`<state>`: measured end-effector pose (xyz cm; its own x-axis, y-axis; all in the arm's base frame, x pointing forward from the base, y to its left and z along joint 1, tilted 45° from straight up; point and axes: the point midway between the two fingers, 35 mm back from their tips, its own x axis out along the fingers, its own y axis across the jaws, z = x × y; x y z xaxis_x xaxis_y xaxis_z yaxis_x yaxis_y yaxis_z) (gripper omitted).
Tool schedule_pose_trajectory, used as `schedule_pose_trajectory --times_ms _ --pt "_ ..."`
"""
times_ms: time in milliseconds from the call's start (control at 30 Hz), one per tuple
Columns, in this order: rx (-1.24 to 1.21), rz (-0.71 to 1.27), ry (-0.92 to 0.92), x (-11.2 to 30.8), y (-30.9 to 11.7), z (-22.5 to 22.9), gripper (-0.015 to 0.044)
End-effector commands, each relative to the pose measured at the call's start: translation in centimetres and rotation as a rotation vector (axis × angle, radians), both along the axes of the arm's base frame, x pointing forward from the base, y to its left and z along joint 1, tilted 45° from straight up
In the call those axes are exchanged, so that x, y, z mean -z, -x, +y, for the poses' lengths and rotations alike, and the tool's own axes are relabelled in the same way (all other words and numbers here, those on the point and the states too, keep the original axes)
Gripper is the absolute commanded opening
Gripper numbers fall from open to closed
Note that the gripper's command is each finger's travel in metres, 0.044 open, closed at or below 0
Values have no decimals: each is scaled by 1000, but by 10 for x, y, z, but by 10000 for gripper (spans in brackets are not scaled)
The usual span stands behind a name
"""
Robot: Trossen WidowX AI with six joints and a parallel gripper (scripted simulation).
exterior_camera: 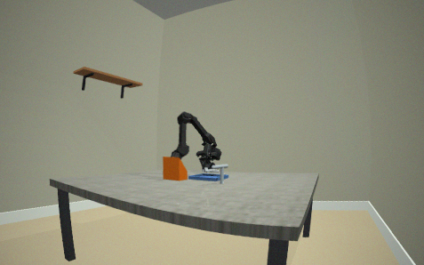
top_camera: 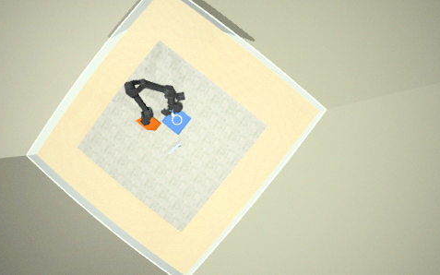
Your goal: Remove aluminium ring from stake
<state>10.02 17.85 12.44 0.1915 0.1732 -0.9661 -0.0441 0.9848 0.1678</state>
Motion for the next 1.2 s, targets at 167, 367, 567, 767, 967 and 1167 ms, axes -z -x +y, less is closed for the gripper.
schedule_pose_trajectory --times_ms 167,367,567,767,967,1167 --pt "-1 6 9 9 3 6 26" --pt "-1 6 9 9 3 6 184" --pt "-1 6 9 9 3 6 341" --pt "0 6 11 -22 -6 -21 440" --pt "1 2 12 -61 -4 -65 440" --pt "1 2 12 -61 -4 -65 440"
